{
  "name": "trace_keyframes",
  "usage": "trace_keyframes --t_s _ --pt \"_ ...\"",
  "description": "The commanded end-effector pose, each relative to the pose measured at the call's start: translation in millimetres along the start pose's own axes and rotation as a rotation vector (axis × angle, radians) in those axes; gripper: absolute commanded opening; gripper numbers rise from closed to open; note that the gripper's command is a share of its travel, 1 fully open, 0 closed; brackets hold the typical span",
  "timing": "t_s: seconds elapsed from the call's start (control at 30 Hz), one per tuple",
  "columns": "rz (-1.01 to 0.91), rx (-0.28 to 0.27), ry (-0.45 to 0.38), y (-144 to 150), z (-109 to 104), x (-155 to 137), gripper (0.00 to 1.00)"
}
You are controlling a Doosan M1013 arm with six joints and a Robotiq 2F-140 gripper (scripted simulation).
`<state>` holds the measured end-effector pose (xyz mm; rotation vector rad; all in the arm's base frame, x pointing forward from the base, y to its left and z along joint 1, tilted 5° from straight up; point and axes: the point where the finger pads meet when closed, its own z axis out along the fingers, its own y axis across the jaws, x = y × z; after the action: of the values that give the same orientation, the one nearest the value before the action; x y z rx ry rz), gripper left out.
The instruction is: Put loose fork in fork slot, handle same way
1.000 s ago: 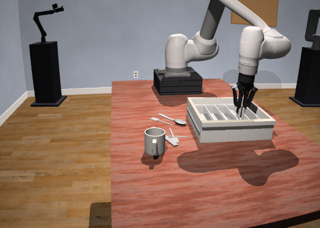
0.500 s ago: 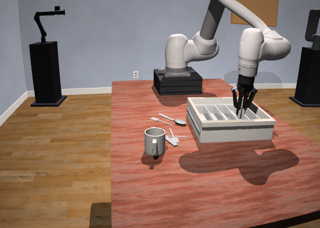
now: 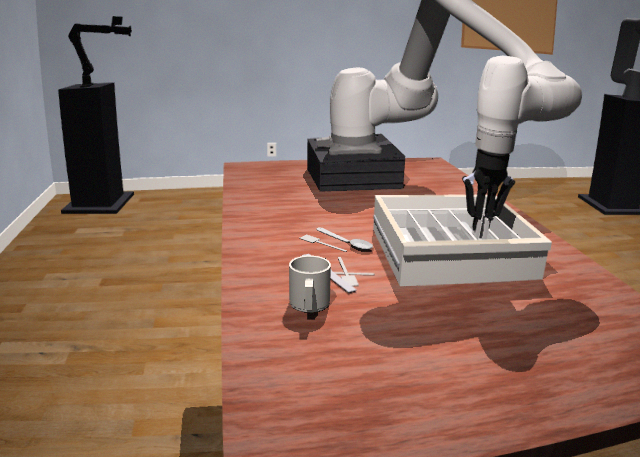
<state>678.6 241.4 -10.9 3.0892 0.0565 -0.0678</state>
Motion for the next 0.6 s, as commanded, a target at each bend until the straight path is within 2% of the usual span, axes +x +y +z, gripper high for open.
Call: trace_keyframes --t_s 0.0,0.17,0.2,0.57 --pt "0.0 0.0 0.0 0.0 -0.1 0.0 0.02" --pt "0.0 0.0 0.0 0.0 -0.1 0.0 0.02" --pt "0.0 0.0 0.0 0.0 -0.1 0.0 0.14" --pt "0.0 0.0 0.0 0.0 -0.1 0.0 0.14"
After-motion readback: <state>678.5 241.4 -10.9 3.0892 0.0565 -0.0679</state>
